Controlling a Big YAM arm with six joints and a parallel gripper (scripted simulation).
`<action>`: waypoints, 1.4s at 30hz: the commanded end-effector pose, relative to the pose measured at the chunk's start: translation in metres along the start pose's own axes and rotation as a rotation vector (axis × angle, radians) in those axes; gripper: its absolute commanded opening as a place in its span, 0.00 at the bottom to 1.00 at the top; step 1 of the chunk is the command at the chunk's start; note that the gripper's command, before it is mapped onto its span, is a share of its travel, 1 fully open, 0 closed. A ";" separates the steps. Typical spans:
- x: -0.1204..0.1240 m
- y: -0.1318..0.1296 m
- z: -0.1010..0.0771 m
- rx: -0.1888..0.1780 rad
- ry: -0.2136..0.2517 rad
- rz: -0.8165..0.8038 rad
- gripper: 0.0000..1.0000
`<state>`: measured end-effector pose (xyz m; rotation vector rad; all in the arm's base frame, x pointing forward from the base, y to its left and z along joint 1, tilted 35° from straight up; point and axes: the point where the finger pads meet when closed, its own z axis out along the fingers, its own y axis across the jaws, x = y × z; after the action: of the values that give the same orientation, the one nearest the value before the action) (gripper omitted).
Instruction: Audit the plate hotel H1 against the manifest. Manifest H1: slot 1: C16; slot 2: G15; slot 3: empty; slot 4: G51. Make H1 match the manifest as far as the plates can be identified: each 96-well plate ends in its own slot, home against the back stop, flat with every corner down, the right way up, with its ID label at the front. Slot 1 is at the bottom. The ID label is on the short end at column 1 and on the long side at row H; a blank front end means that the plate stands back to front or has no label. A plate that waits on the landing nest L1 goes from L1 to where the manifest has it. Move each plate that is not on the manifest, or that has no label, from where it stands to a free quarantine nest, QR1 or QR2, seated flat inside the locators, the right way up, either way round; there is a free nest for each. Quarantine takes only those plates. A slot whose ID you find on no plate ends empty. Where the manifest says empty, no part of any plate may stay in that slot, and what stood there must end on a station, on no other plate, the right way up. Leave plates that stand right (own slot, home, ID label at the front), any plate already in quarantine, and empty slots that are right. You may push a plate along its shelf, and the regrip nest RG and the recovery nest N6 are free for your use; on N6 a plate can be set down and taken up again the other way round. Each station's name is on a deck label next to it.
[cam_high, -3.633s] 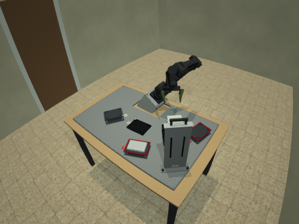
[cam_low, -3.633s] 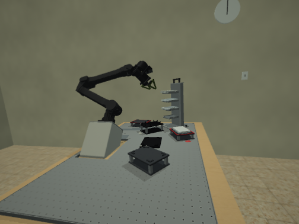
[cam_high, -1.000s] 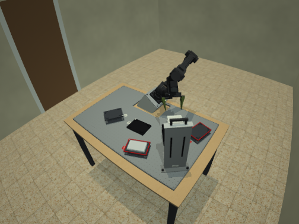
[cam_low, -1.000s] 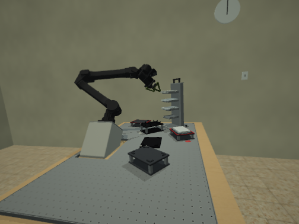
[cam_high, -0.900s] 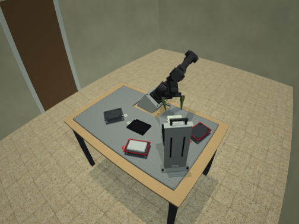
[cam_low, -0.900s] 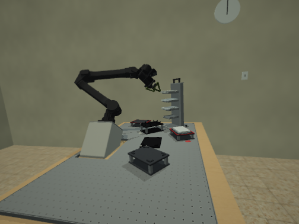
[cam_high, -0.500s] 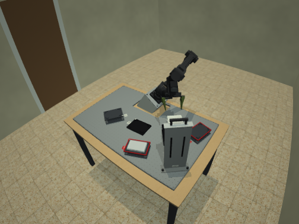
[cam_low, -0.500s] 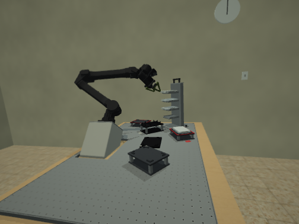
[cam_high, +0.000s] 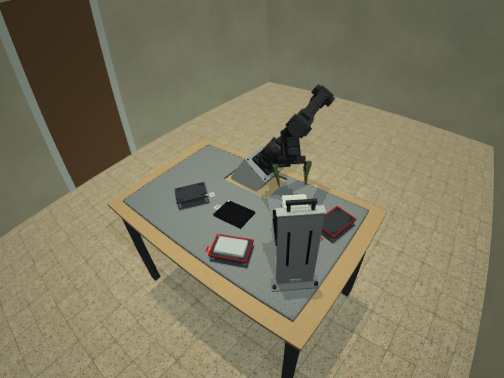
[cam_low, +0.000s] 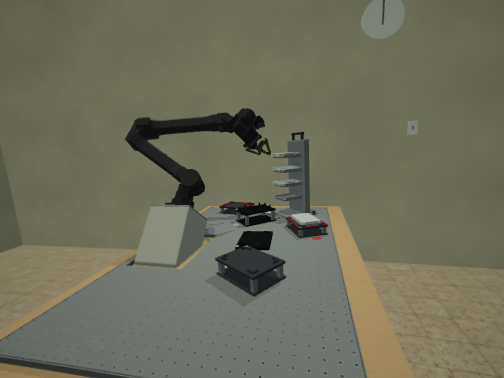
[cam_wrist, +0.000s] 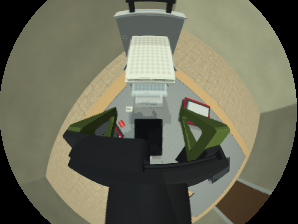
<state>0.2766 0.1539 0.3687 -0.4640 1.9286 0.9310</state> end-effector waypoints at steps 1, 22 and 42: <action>0.001 0.001 0.003 -0.008 -0.006 -0.005 1.00; 0.015 -0.002 -0.014 0.009 -0.003 -0.005 1.00; 0.026 -0.005 -0.021 0.010 0.008 0.009 1.00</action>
<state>0.2535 0.1401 0.3583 -0.4680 1.9222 0.9292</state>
